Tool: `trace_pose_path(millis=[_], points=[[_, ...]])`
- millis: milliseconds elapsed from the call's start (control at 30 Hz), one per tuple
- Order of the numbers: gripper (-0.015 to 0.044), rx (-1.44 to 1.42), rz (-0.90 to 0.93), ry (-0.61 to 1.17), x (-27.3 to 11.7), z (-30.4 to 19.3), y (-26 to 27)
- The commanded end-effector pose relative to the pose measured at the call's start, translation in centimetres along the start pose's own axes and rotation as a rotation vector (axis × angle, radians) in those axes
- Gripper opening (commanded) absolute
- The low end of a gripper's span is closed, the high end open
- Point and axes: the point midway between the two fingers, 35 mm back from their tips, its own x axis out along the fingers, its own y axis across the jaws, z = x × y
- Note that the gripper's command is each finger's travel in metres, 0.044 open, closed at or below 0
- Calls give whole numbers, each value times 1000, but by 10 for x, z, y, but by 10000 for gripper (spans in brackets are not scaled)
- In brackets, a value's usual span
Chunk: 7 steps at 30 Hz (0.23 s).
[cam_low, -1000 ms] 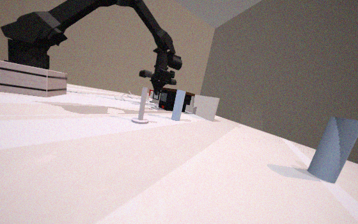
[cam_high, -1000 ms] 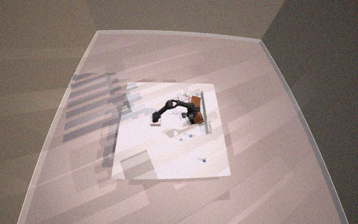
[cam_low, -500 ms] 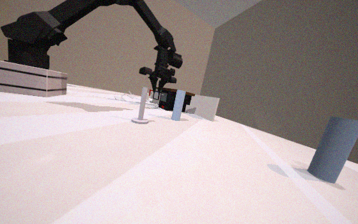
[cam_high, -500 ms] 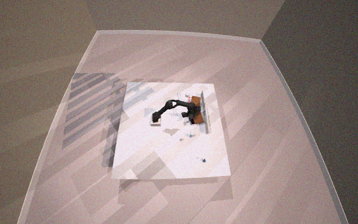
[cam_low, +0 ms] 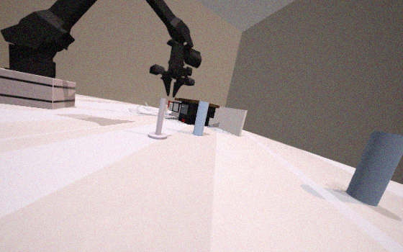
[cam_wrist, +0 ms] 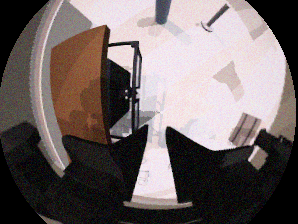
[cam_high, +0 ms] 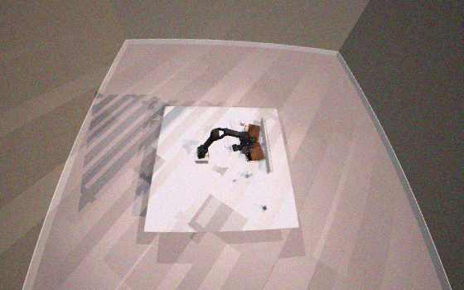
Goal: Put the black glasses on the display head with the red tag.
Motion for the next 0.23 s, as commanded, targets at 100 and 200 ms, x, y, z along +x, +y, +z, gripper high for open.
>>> trace_pose_path(millis=[100,200], points=[[107,-4,-1,4,-8,0,-22],[134,0,3,-1,-8,0,-18]])
